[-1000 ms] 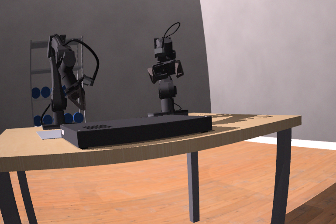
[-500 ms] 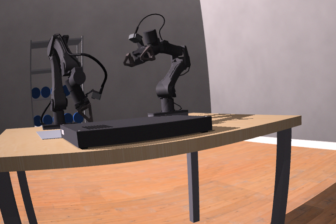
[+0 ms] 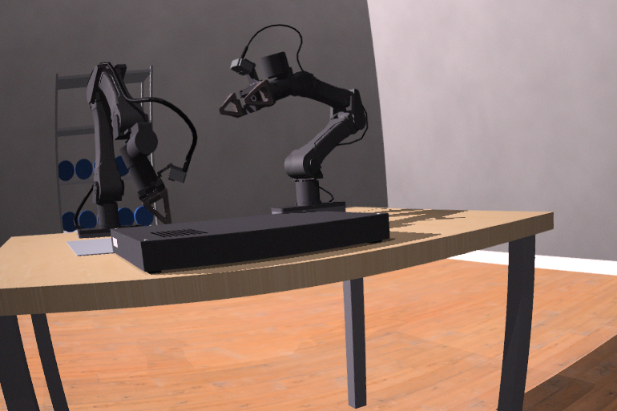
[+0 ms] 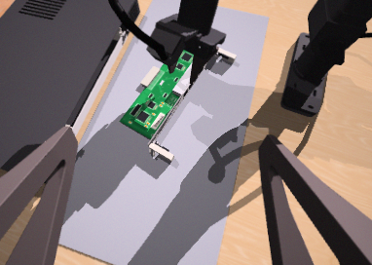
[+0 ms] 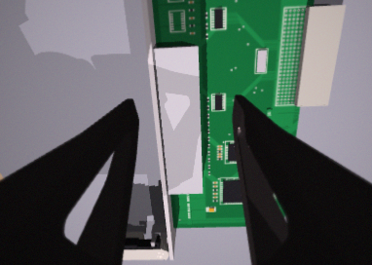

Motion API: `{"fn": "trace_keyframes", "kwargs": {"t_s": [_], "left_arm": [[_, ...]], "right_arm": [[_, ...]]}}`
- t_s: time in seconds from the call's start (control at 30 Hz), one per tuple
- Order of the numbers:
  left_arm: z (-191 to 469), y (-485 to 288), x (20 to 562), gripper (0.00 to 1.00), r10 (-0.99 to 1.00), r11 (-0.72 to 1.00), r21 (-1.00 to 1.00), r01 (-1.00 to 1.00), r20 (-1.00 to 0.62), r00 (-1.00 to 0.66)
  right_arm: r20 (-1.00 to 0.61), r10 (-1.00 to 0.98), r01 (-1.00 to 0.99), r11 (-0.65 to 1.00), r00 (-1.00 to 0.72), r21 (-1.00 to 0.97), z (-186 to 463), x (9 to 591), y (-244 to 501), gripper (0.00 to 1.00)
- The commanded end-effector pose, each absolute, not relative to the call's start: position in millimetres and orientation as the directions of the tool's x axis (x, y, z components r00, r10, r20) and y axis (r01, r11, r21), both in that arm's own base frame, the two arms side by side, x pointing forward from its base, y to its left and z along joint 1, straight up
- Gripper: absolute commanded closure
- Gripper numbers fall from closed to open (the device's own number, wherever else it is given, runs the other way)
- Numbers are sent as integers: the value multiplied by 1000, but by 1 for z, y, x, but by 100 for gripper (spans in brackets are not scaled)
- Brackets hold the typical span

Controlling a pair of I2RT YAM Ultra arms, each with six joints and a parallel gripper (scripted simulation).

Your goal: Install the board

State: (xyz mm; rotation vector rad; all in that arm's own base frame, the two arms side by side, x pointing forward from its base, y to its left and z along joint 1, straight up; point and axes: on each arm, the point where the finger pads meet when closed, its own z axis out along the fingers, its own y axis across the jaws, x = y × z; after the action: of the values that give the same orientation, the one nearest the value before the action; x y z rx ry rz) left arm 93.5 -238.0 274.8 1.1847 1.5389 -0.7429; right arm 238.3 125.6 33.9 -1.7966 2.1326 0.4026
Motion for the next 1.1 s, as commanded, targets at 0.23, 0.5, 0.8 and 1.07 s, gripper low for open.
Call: {"fn": "trace_keyframes", "kwargs": {"t_s": [0.23, 0.5, 0.8, 1.07], "left_arm": [[291, -232, 92, 0, 280, 344, 103, 933, -960, 3], [291, -232, 92, 0, 280, 343, 103, 934, -960, 3], [291, -232, 92, 0, 280, 343, 103, 934, -960, 3], [291, -232, 92, 0, 280, 343, 103, 934, -960, 3]], "right_arm": [[-423, -893, -987, 161, -156, 24, 16, 229, 135, 53], [-423, -893, -987, 161, -156, 24, 8, 229, 139, 53], [-423, -893, -987, 159, -154, 23, 7, 229, 139, 53], [-423, -893, -987, 158, -153, 23, 7, 229, 139, 65]]}}
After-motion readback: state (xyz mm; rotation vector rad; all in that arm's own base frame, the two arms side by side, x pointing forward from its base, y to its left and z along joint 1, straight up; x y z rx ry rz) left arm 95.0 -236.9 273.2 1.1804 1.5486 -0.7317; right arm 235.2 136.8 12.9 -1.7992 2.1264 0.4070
